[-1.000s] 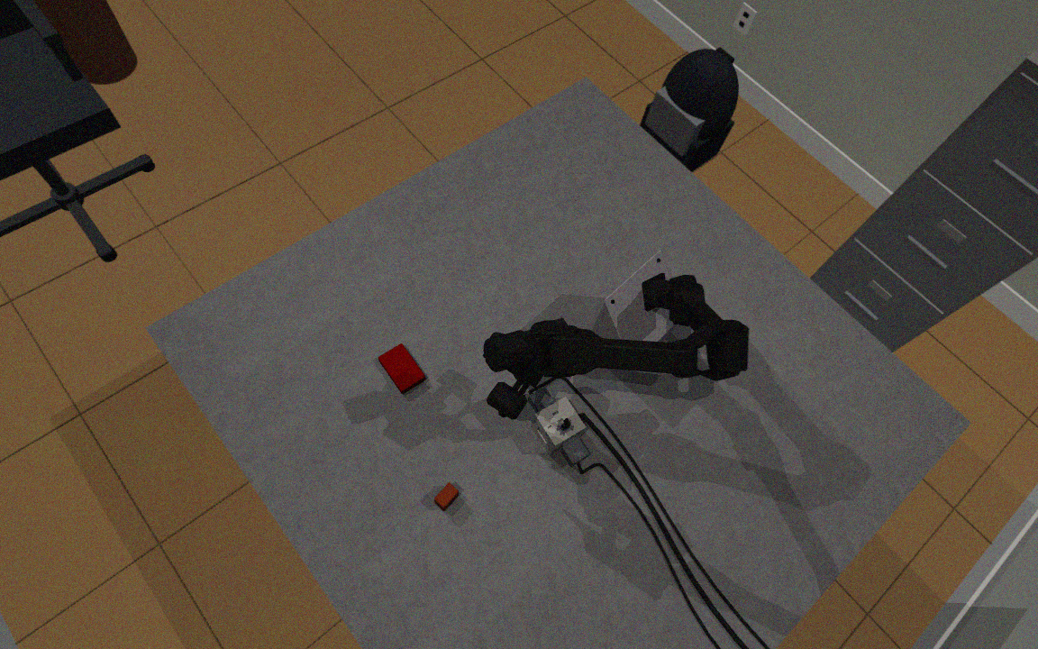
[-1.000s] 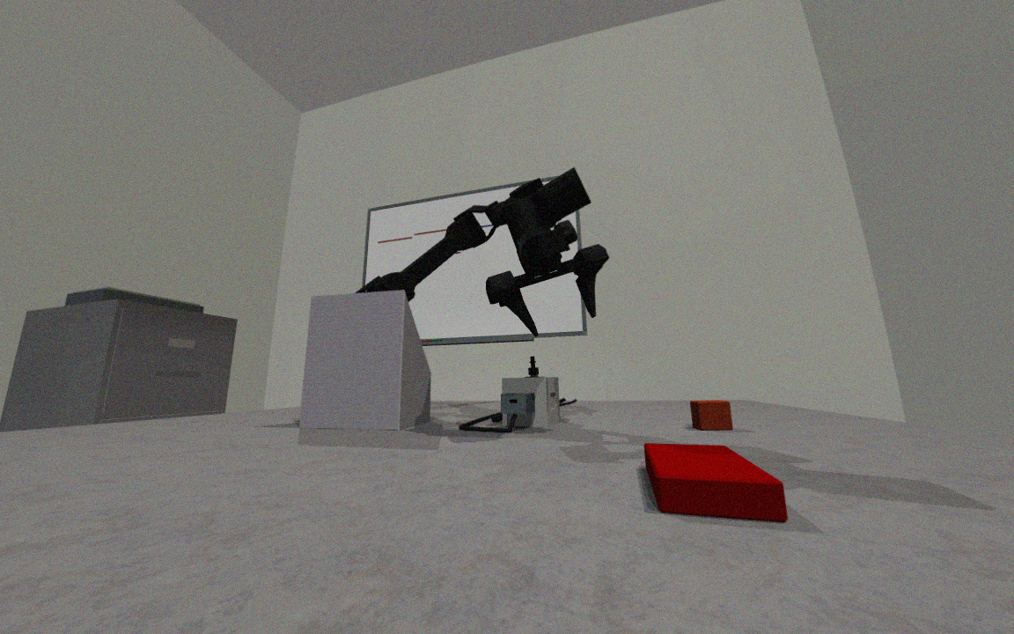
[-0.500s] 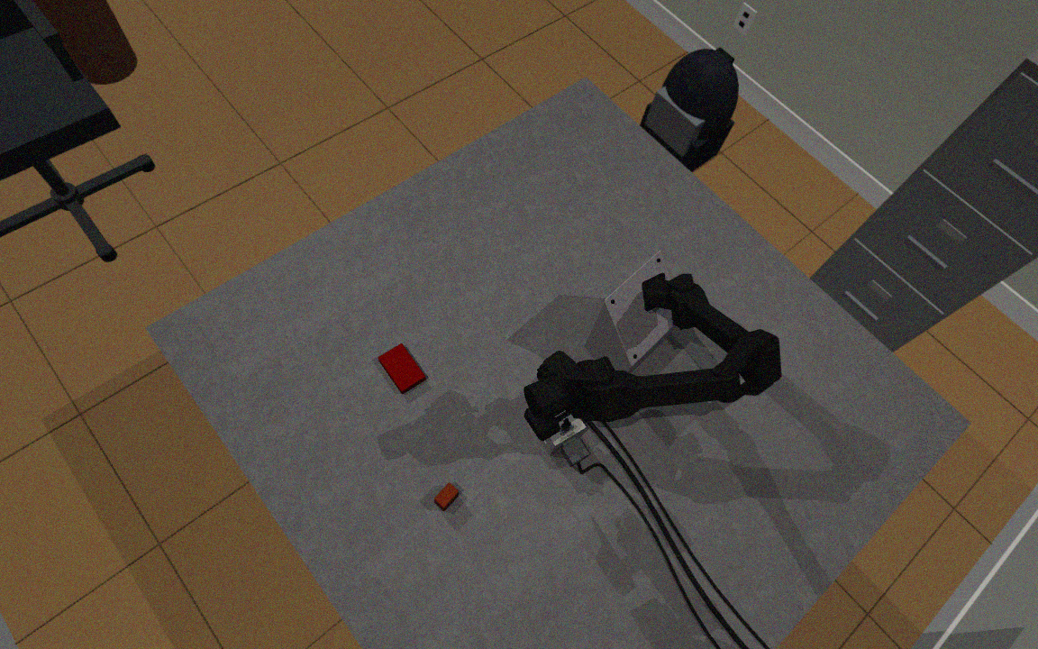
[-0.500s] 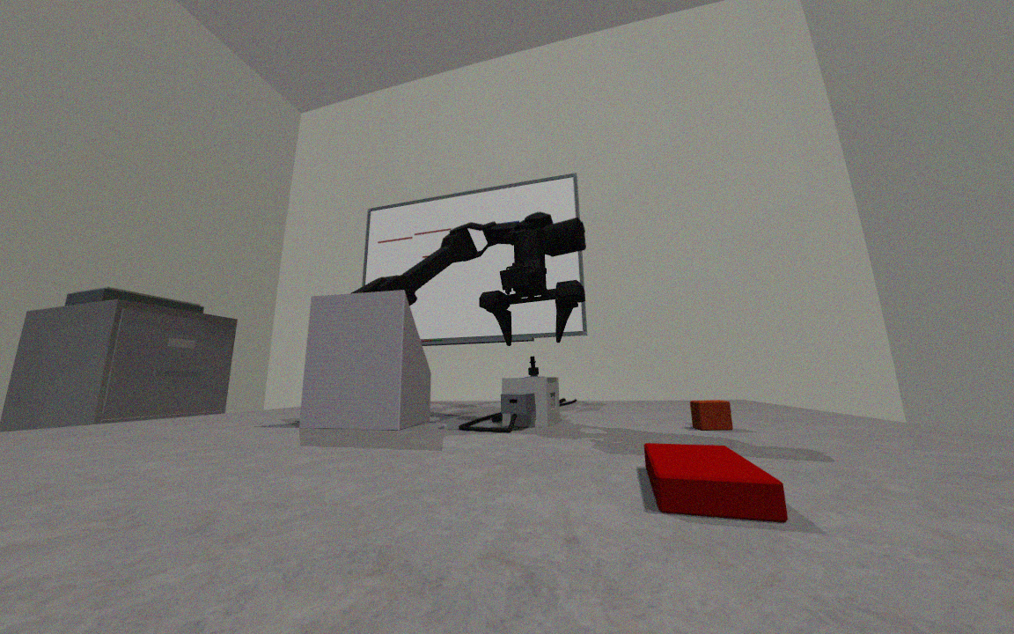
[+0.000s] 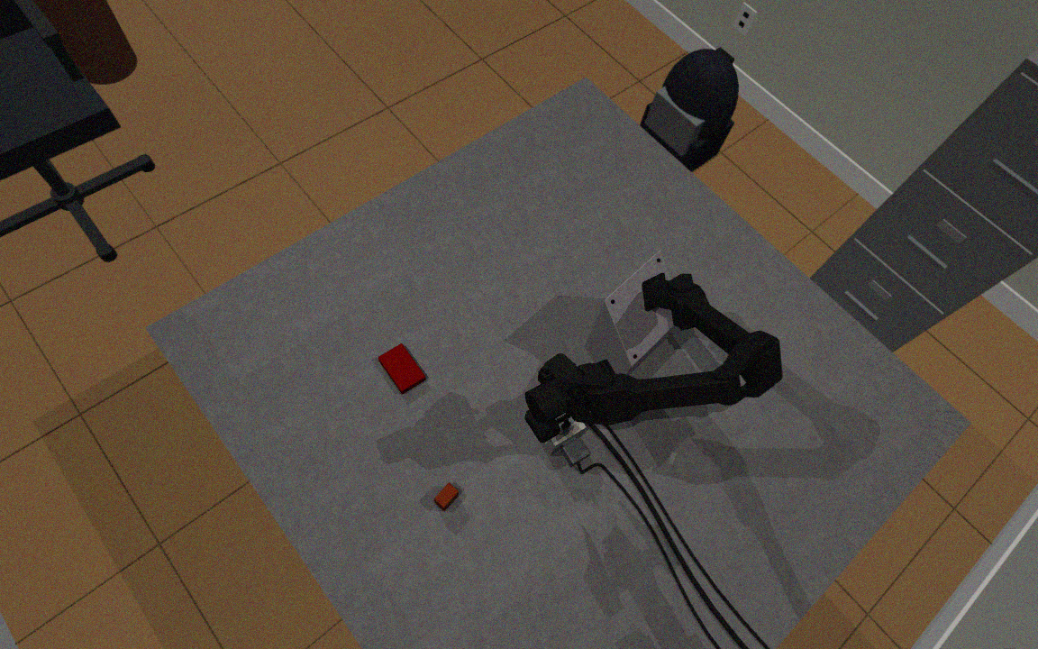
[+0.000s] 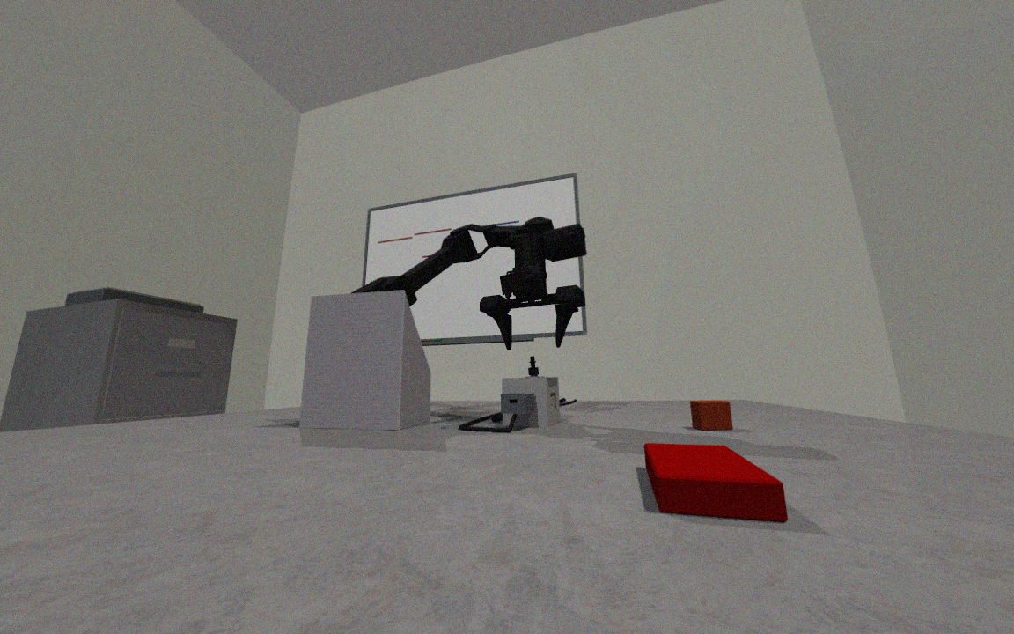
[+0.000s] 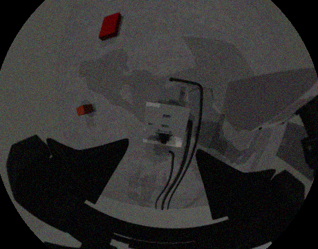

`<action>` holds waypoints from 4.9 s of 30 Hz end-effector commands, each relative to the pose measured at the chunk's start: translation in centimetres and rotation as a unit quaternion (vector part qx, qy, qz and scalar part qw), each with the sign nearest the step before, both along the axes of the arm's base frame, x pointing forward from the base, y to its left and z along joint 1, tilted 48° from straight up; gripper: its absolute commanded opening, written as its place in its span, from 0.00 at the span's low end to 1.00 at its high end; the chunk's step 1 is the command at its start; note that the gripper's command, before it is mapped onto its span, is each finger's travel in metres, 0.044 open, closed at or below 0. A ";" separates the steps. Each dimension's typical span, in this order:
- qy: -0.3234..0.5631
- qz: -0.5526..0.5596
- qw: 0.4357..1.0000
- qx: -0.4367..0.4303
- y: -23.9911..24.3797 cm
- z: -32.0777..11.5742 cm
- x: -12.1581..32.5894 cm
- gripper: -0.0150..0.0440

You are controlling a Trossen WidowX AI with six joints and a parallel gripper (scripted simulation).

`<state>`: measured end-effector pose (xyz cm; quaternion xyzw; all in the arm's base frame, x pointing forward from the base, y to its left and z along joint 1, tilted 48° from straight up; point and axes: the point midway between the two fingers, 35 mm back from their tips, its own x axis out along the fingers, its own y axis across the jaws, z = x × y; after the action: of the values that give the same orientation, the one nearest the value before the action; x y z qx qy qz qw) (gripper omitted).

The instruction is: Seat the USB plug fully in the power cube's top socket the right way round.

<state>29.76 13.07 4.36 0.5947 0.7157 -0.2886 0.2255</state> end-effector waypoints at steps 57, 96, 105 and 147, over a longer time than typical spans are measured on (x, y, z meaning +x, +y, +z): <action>0.001 0.001 1.000 -0.003 1.3 -1.3 -0.4 0.25; 0.001 0.001 1.000 -0.003 -0.6 0.4 0.1 0.25; -0.003 0.005 1.000 -0.001 -0.7 0.5 0.1 0.25; -0.369 0.344 0.858 0.099 -0.7 0.4 0.0 0.25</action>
<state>29.80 12.42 4.82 0.4127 0.7675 0.0897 0.4823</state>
